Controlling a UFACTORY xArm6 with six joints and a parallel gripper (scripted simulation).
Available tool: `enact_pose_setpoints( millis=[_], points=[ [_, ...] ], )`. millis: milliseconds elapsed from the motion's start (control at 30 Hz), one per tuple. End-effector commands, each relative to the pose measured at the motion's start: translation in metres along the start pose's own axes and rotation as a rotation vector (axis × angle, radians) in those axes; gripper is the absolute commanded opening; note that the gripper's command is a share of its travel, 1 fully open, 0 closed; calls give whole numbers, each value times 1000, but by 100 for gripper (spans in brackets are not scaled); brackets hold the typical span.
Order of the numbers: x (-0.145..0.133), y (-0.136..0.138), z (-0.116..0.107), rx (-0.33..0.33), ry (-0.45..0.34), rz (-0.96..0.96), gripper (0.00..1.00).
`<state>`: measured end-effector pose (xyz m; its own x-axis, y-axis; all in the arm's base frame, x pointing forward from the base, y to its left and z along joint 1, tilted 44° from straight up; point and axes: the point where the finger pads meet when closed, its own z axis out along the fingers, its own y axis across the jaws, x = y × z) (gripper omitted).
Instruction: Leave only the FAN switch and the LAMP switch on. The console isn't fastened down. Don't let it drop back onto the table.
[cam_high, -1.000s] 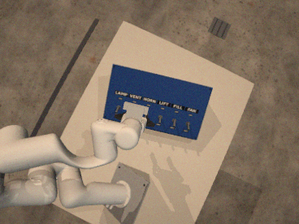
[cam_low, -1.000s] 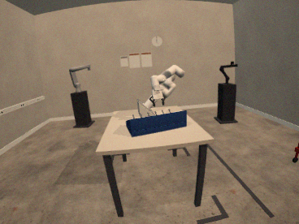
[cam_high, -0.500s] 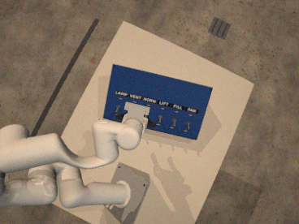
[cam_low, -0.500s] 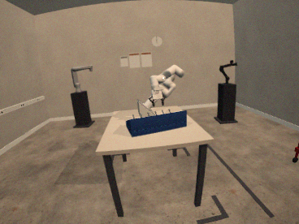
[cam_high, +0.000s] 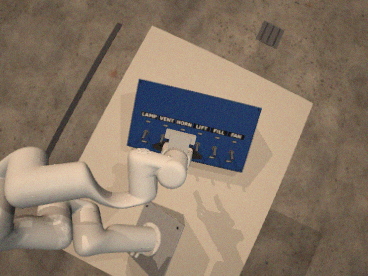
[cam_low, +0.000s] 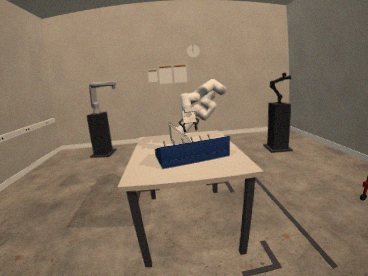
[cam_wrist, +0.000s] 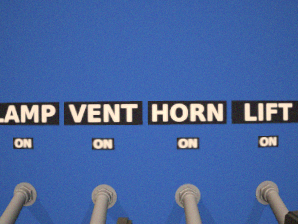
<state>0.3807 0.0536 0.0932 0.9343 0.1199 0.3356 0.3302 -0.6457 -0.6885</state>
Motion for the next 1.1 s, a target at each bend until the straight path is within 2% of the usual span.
enact_pose_setpoints(
  millis=[0, 333, 1067],
  points=[
    [2, 19, -1, 0, 2, -2, 100],
    [2, 31, -1, 0, 2, -2, 100],
    [2, 32, -1, 0, 2, -2, 100]
  ],
)
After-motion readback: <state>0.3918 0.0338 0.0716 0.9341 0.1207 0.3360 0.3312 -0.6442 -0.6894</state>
